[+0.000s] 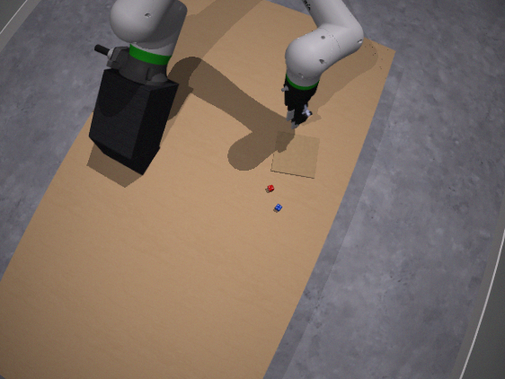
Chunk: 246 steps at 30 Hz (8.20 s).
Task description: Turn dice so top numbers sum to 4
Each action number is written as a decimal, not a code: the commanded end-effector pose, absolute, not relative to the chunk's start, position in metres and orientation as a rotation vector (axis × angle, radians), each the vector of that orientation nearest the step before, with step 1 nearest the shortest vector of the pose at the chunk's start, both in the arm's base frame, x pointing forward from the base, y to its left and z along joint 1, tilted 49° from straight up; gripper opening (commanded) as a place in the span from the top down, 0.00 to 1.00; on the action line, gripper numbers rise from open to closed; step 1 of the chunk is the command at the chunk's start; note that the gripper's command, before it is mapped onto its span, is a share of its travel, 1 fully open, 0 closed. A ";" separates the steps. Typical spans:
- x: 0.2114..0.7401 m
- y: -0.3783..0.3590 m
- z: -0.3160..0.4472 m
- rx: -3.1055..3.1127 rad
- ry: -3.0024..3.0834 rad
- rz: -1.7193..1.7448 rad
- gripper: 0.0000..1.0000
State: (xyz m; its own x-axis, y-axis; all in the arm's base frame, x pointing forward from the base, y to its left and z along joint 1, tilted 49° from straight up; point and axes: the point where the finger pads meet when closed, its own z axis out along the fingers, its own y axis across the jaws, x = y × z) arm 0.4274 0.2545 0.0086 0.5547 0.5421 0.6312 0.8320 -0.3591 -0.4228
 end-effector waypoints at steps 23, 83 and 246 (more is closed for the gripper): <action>0.428 0.254 0.009 -2.055 -1.101 -0.504 0.93; 0.431 0.180 0.075 -2.148 -0.848 -0.387 0.93; 0.456 0.212 0.089 -0.066 1.999 1.143 0.93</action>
State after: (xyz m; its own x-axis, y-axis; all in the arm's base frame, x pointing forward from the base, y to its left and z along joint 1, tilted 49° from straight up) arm 0.4622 0.2092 0.0914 -0.7541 0.2243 -0.6173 -0.3823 0.6144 0.6902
